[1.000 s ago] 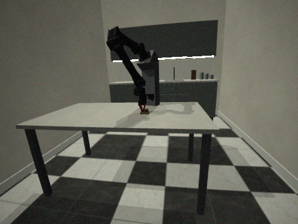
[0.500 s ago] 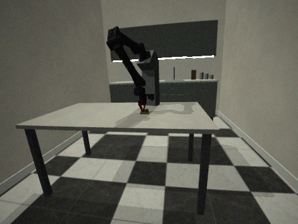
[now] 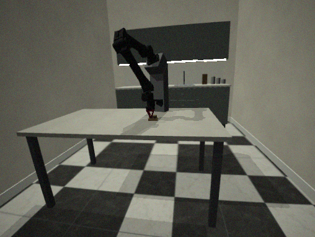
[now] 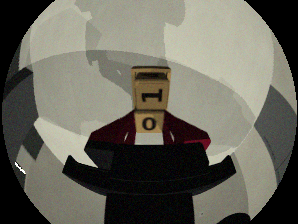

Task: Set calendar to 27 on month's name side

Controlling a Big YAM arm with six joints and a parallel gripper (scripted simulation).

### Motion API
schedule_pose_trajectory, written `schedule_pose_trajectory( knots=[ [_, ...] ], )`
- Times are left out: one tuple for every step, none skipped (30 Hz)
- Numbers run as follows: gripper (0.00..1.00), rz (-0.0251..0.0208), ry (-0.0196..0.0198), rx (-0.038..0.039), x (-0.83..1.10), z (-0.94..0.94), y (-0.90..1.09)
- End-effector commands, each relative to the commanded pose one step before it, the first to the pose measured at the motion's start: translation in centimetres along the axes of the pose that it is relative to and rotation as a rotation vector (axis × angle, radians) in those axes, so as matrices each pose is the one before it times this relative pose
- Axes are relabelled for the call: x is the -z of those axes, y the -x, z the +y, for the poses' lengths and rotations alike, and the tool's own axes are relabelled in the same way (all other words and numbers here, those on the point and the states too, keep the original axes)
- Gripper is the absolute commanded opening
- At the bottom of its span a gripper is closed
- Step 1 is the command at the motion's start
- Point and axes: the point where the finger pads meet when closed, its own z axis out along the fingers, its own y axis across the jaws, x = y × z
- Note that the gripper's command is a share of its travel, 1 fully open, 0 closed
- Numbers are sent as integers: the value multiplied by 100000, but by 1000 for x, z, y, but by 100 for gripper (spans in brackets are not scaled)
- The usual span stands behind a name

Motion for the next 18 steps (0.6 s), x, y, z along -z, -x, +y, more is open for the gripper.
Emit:
schedule_pose_trajectory(
  knots=[
    [27, -426, 1286, 872, -325, 1025, 7],
    [27, -79, 203, 55, 46, 119, 34],
    [27, -51, 108, 42, 24, 64, 24],
    [27, 9, -56, 0, -15, -32, -1],
    [27, 18, -64, -21, -18, -37, -7],
    [27, 24, -51, -18, -17, -30, -11],
    [27, 23, -41, -12, -14, -24, -11],
    [27, 17, -35, -18, -12, -20, -8],
    [27, 15, -24, -7, -8, -14, -6],
    [27, 9, -17, -5, -6, -10, -4],
    [27, 5, -10, -2, -3, -6, -2],
    [27, 1, -4, -1, -1, -2, 0],
    [27, 0, 0, 0, 0, 0, 0],
    [27, 0, 0, 0, 0, 0, 0],
    [27, 0, -1, 1, 0, 0, 0],
    [27, 0, 0, 0, 0, 0, 0],
    [27, 0, 0, 0, 0, 0, 0],
    [27, 0, 0, 0, 0, 0, 0]
  ],
)
